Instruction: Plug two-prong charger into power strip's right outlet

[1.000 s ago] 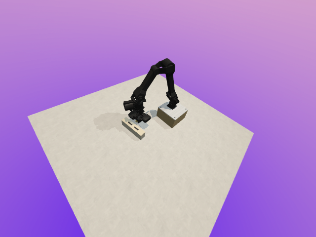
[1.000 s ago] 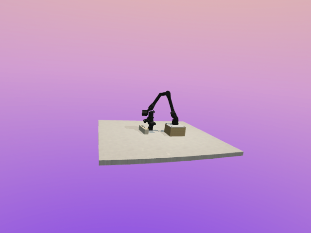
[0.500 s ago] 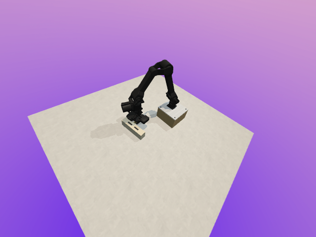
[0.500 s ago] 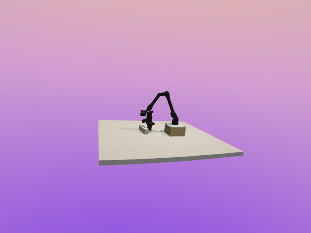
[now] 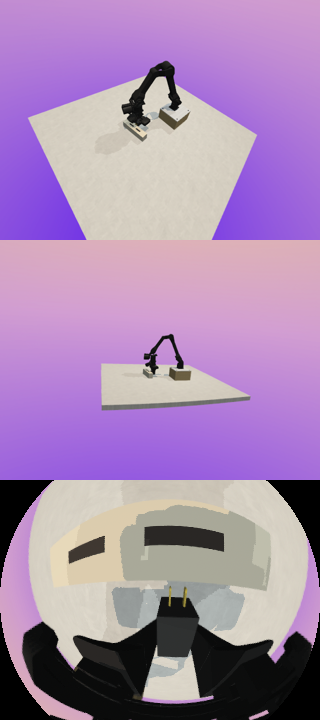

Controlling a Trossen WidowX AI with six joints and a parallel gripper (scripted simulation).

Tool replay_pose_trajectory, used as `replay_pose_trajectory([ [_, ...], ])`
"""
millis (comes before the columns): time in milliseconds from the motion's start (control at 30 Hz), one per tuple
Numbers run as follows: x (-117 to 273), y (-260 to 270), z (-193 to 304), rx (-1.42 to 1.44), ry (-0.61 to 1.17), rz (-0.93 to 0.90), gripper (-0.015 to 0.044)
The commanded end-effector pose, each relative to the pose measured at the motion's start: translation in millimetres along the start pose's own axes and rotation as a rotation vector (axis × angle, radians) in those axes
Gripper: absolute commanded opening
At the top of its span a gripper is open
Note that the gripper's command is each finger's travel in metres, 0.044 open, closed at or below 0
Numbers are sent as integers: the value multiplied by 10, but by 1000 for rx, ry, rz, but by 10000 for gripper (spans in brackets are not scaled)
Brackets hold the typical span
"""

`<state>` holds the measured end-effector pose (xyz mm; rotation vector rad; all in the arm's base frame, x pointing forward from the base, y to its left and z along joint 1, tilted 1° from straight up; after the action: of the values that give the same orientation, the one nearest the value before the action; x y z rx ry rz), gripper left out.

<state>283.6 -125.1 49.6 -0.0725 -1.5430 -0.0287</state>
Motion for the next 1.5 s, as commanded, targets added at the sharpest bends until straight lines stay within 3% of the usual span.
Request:
replay_pose_trajectory([
  [0,0,-4,1,5,4,3,0],
  [1467,10,-5,-85,5,3,3,0],
])
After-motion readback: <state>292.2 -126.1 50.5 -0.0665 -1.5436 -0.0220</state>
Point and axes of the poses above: the point midway between the two fingers, 35 mm back from their tips, its own x axis back along the fingers, its own y axis across the jaws, z = x × y, the point moved 9 cm from there along x, back along the fingers, and after that the axes turned 5 degrees about -x, right-handed, at the moved point
